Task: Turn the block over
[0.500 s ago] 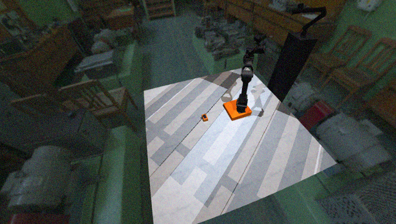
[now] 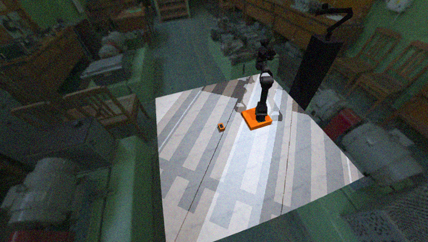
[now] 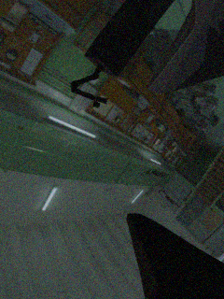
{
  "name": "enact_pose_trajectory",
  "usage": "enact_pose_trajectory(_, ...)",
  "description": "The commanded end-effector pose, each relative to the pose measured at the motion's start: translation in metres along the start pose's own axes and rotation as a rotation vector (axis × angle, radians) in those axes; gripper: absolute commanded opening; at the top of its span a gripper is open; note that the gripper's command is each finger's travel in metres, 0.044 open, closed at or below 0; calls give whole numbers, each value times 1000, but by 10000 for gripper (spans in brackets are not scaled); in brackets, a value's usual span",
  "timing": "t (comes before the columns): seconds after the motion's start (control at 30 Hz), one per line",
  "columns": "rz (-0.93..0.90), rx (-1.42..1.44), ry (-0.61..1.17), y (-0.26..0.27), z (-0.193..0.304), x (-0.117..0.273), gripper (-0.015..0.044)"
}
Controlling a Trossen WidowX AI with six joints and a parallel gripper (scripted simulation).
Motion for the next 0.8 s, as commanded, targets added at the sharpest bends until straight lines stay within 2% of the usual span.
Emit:
enact_pose_trajectory(0.0,6,103,189,9,48,22,440)
enact_pose_trajectory(0.13,-8,225,400,20,97,57,440)
enact_pose_trajectory(0.33,-83,442,656,38,146,115,440)
enact_pose_trajectory(0.57,-231,652,1006,52,196,209,440)
enact_pose_trajectory(0.77,-404,827,1283,59,214,300,440)
Point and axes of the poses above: the point midway between the two fingers, 35 mm back from their tips, its own x axis back along the fingers, its own y axis across the jaws, z = x × y, the point moved 5 cm from there along x, back along the fingers, and after that the axes turned 5 degrees about x, right-handed, at the moved point
